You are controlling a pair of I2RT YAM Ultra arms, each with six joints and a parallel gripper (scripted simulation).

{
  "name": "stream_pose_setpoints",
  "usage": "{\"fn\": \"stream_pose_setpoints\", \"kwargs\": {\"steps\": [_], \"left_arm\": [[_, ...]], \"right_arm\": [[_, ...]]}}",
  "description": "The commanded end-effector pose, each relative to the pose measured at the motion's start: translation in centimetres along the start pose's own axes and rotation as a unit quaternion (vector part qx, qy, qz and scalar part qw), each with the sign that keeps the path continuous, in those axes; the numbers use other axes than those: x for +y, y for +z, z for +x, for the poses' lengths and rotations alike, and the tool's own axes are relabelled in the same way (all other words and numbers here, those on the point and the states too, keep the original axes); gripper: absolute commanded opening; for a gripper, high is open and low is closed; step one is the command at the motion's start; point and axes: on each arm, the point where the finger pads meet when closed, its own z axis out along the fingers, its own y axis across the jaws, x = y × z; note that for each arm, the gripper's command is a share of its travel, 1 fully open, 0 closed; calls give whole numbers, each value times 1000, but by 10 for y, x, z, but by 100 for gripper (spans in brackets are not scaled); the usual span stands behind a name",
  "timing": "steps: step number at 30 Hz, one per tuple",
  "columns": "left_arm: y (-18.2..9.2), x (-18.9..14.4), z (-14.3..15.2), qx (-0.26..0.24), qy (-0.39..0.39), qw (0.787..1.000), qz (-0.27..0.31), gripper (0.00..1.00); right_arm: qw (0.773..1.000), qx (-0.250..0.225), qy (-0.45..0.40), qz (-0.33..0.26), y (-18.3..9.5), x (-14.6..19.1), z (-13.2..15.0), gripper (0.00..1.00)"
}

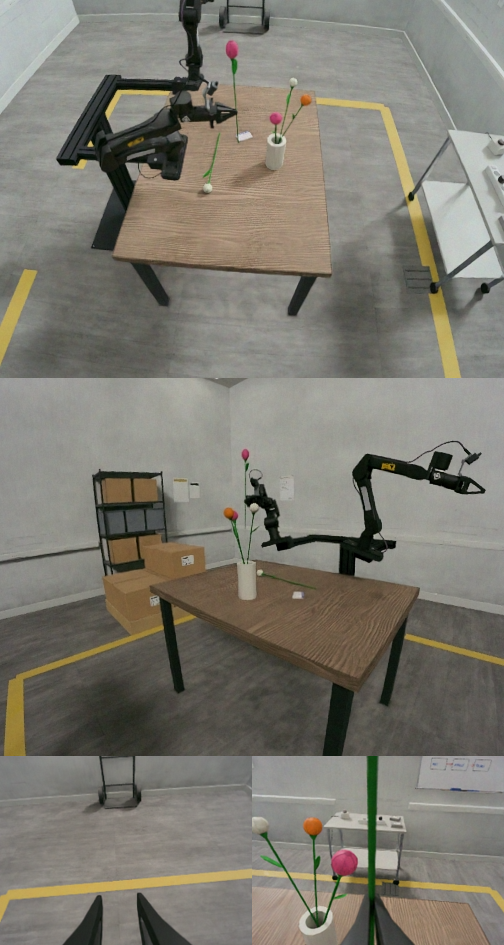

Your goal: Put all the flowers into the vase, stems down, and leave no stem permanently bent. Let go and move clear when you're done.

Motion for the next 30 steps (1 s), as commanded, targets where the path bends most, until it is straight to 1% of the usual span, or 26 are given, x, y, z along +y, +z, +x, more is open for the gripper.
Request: {"fn": "stream_pose_setpoints", "kwargs": {"steps": [1,3,5,6,19,24,25,30], "left_arm": [[-2,1,-8,-16,-3,1000,-3,30],[-2,1,-8,-16,-3,1000,-3,30],[-2,1,-8,-16,-3,1000,-3,30],[-2,1,-8,-16,-3,1000,-3,30],[-2,1,-8,-16,-3,1000,-3,30],[-2,1,-8,-16,-3,1000,-3,30],[-2,1,-8,-16,-3,1000,-3,33],[-2,1,-8,-16,-3,1000,-3,50]], "right_arm": [[999,7,0,52,1,-10,0,0],[999,4,1,53,1,-10,-3,0],[999,10,-2,52,1,-5,4,0],[999,5,0,53,1,-5,-2,0],[999,4,1,54,0,3,-4,0],[999,7,0,53,0,5,-1,0],[999,4,2,54,0,3,-4,0],[999,1,4,51,0,5,-5,0]]}}
